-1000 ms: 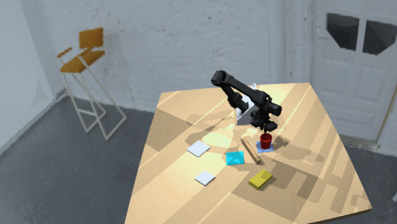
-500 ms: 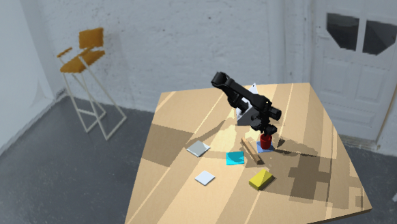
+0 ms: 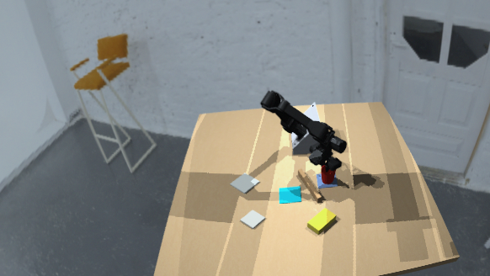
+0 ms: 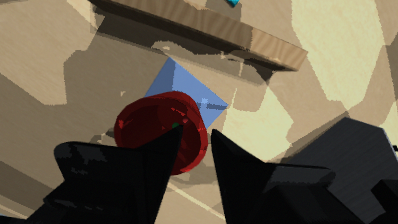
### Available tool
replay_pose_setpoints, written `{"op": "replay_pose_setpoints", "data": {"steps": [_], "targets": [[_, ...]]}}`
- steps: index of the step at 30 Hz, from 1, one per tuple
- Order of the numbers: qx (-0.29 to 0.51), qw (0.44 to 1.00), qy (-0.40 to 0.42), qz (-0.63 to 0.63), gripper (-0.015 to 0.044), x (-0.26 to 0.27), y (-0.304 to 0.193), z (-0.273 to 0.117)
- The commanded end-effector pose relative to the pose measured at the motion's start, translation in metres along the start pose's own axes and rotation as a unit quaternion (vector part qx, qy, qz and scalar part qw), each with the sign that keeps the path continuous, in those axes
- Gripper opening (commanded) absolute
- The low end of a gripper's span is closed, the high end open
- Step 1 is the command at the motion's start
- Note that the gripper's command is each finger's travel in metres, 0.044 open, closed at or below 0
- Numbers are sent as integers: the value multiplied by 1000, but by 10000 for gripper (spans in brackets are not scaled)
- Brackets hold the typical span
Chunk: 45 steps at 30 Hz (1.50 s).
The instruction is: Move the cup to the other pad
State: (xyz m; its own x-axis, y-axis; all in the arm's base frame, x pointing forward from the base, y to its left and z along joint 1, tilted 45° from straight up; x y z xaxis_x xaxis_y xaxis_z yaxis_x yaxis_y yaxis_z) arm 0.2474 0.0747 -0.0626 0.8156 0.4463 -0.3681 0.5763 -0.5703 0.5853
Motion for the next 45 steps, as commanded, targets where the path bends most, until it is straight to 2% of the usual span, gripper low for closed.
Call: {"op": "replay_pose_setpoints", "data": {"steps": [1,10,13,23,30,45], "targets": [[-3,1000,-2,-3,148,-2,0,8],[-3,1000,-2,-3,148,-3,0,13],[-1,1000,-1,-1,69,-2,0,11],[-1,1000,-1,-1,2,-2,0,11],[-1,1000,-1,-1,0,-1,0,5],[-2,1000,-2,-3,0,-3,-1,-47]]}}
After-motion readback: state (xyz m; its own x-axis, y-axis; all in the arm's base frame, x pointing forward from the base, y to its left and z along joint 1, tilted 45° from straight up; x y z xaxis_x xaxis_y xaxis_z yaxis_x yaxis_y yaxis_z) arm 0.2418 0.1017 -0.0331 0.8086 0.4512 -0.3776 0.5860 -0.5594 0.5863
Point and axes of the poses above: the point midway between the two fingers, 35 mm back from their tips, its own z axis out along the fingers, its own x axis across the jaws, y = z × x, the point moved 1 cm from there along -z, back along the fingers, and after that the axes turned 4 degrees about -z, right-handed, at the moved point
